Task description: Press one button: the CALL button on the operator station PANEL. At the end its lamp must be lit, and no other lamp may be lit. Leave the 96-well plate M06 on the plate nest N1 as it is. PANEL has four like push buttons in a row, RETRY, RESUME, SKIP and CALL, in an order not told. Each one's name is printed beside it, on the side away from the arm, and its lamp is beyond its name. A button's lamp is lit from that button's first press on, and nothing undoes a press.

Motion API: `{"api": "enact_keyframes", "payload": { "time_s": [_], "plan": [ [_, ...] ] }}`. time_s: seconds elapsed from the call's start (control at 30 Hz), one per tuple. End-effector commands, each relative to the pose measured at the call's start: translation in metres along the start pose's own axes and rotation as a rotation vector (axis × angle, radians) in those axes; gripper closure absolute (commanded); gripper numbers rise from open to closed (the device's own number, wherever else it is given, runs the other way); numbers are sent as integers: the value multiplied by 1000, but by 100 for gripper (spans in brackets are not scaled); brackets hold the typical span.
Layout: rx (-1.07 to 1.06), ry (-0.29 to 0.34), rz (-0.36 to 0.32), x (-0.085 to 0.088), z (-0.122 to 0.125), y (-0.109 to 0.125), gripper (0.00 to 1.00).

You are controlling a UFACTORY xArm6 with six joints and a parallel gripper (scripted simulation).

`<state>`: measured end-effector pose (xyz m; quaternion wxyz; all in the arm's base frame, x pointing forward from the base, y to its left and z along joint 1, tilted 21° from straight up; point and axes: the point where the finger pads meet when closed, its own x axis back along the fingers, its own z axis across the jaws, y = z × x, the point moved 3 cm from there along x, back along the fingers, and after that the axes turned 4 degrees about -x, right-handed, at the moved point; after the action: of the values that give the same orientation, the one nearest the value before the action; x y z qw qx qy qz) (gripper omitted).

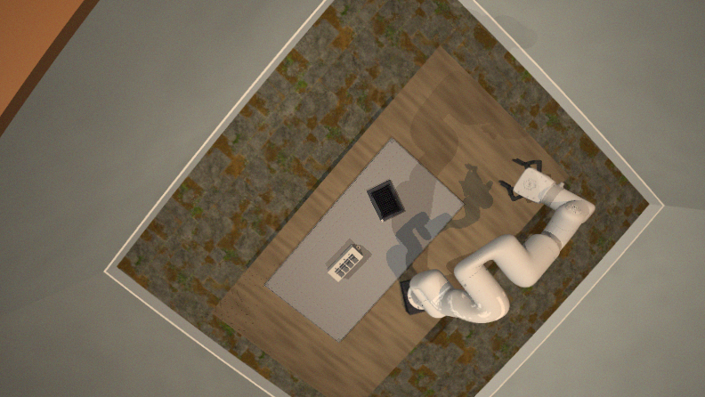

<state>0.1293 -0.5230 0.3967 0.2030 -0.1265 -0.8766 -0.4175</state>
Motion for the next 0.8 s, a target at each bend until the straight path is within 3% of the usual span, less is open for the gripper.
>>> {"api": "enact_keyframes", "payload": {
  "time_s": [0.0,0.53,0.57,0.63,0.77],
  "plan": [
    [4,-2,2,1,-1,1,0],
    [4,-2,2,1,-1,1,0],
    [10,31,2,-3,0,3,100],
    [23,92,4,-12,1,7,100],
    [23,92,4,-29,9,14,100]
  ]
}}
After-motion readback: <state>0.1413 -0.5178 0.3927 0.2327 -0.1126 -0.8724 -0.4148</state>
